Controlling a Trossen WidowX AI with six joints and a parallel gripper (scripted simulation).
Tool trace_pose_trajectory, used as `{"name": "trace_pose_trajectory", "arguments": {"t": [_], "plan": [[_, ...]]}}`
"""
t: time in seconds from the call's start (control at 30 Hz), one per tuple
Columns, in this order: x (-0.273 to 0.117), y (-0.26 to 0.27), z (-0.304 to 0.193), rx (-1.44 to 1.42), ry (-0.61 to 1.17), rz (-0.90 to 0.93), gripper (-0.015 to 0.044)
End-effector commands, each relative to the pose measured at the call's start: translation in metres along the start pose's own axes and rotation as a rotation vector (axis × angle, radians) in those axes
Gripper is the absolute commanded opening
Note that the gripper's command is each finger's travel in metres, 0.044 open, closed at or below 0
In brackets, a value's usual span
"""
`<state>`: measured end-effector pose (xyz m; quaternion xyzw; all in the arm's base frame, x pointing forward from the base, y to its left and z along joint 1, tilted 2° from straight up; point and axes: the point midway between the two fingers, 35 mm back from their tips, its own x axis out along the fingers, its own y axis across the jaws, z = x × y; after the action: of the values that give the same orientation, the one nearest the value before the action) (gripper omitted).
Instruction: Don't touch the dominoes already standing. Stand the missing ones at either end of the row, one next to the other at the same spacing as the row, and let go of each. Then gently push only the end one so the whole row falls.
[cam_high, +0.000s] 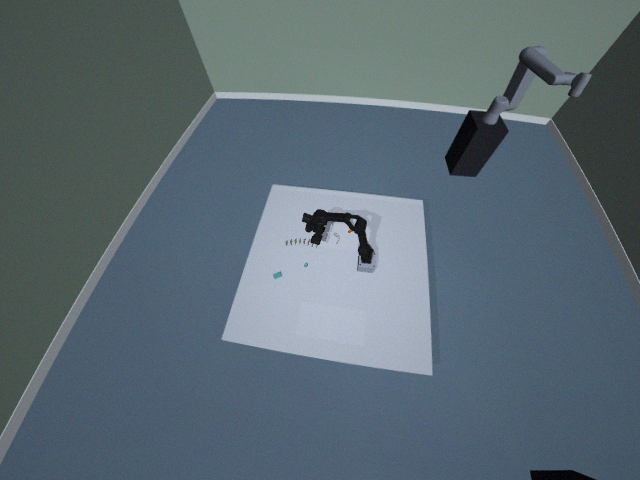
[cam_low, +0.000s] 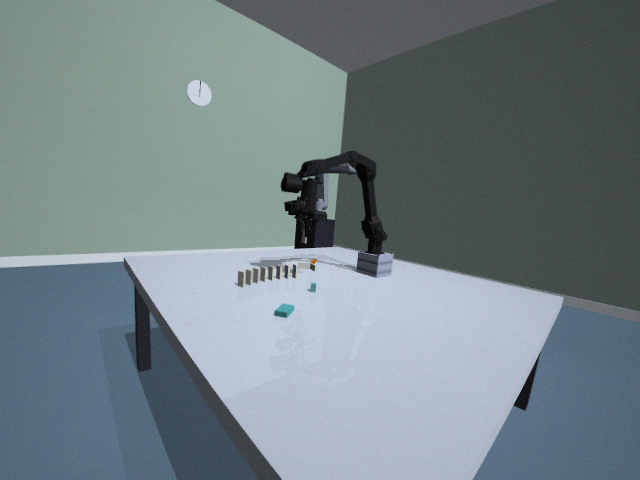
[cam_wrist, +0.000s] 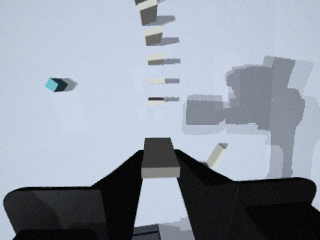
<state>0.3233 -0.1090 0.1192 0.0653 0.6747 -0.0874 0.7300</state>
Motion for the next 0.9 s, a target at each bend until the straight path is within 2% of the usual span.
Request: {"name": "trace_pose_trajectory", "arguments": {"t": [0.0, 0.5, 0.87], "plan": [[0.026, -0.003, 0.001, -0.007, 0.014, 0.004, 0.0107], [0.123, -0.002, -0.006, -0.007, 0.015, 0.004, 0.0107], [0.127, -0.002, -0.007, -0.007, 0.015, 0.004, 0.0107]]}}
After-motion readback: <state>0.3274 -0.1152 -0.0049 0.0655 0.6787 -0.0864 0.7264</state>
